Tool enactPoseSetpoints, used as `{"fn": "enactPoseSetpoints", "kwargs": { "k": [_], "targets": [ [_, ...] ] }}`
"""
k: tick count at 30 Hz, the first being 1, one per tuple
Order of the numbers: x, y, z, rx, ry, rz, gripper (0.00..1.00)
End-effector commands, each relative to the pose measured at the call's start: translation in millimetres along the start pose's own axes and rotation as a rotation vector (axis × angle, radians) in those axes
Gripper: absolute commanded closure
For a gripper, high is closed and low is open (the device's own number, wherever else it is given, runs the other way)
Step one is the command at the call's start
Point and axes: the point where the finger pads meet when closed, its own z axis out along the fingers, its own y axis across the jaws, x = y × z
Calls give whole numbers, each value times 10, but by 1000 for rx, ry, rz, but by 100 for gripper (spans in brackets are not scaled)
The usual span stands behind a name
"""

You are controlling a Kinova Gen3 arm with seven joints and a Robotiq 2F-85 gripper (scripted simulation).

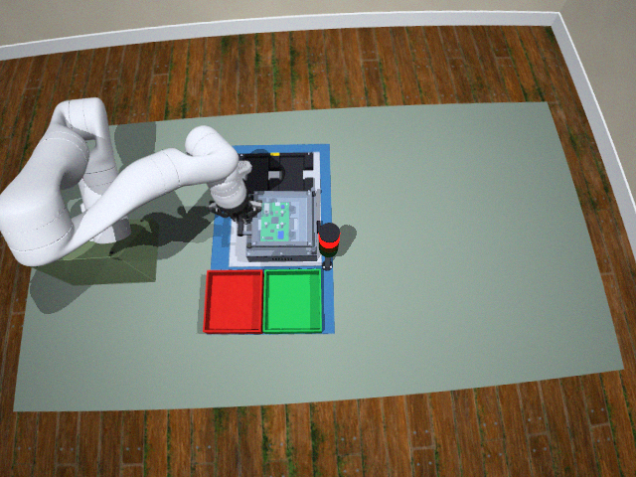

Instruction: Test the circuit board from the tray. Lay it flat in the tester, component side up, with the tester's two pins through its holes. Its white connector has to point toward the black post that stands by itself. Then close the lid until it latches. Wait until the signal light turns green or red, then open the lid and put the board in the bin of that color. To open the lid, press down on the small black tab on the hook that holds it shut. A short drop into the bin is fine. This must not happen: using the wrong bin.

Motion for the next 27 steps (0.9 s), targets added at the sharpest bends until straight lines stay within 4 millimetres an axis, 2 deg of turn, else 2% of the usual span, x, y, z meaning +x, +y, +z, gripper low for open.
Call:
{"fn": "enactPoseSetpoints", "kwargs": {
  "k": [1, 18, 27],
  "targets": [
    [-2, 5, -10, -2, -1, 0, 100],
    [-3, 13, -88, -2, -1, 0, 100],
    [-2, 27, -196, -2, -1, 0, 100]
  ]
}}
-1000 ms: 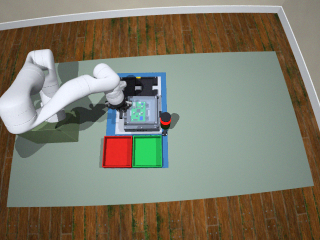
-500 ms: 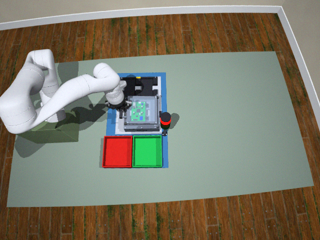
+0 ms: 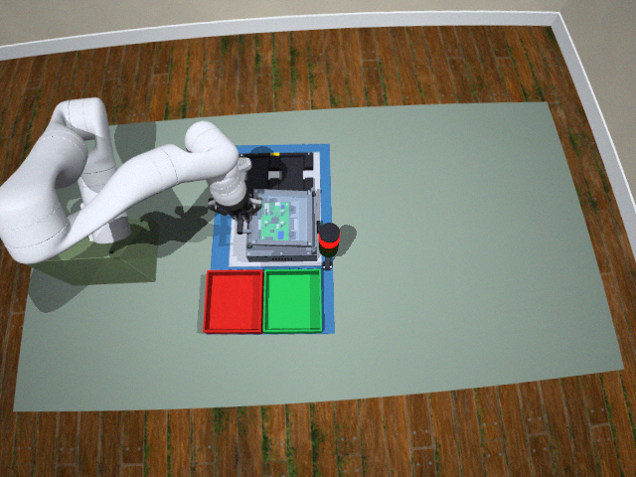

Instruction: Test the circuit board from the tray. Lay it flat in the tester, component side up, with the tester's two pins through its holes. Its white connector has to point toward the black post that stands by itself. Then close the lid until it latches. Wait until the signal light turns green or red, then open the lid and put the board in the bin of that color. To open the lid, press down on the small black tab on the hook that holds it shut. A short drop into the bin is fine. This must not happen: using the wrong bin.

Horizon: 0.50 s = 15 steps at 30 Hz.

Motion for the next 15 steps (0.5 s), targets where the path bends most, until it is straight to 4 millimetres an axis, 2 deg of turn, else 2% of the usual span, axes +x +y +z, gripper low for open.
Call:
{"fn": "enactPoseSetpoints", "kwargs": {
  "k": [1, 15],
  "targets": [
    [-3, 18, -70, -7, -2, 2, 100],
    [-2, 70, -300, -7, -2, 2, 100]
  ]
}}
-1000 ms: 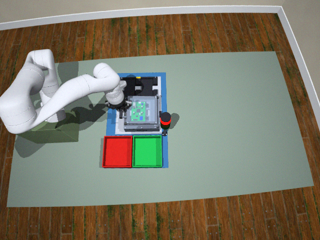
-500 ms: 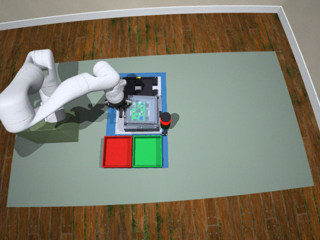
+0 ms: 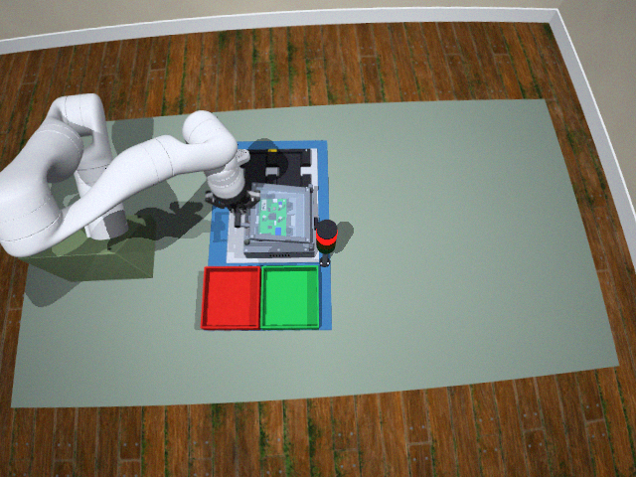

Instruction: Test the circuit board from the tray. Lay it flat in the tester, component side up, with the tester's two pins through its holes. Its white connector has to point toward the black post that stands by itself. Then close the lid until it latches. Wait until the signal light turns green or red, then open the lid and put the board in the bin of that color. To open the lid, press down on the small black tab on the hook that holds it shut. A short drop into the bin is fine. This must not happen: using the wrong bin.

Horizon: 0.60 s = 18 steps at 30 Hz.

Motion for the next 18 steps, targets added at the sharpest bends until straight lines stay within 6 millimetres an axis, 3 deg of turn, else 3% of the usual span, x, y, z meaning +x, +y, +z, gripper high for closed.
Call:
{"fn": "enactPoseSetpoints", "kwargs": {
  "k": [1, 18],
  "targets": [
    [-2, 40, -122, -15, -3, 3, 100],
    [-2, 223, -527, -15, -3, 3, 100]
  ]
}}
